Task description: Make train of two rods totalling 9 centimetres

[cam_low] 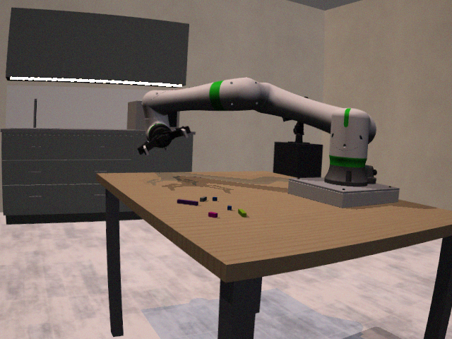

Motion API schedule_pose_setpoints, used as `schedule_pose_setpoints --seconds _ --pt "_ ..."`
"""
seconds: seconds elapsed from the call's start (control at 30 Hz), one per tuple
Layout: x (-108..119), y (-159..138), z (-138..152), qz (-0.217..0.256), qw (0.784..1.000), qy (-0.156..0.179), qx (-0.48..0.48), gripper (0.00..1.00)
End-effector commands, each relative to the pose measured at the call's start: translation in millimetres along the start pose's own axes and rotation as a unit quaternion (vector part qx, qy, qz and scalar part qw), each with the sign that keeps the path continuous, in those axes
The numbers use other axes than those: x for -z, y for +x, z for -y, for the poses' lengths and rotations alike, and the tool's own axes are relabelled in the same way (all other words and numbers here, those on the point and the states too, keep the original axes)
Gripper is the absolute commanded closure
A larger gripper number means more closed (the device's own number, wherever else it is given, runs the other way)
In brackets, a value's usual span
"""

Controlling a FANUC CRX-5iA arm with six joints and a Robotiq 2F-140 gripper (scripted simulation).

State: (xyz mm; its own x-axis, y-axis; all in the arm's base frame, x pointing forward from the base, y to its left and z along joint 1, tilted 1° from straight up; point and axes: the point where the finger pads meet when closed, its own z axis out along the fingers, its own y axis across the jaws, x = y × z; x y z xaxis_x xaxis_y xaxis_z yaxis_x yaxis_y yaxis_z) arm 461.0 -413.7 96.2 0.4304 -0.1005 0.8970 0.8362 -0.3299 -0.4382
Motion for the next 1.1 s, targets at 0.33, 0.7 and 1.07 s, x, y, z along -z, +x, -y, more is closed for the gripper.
schedule_pose_setpoints --seconds 0.33,0.7,1.07 --pt "0 0 0 0.000 1.000 0.000 0.000 0.00" --pt "-8 3 -2 0.009 1.000 0.001 -0.013 0.00" --pt "-101 35 -14 0.118 0.981 -0.001 -0.156 0.00"
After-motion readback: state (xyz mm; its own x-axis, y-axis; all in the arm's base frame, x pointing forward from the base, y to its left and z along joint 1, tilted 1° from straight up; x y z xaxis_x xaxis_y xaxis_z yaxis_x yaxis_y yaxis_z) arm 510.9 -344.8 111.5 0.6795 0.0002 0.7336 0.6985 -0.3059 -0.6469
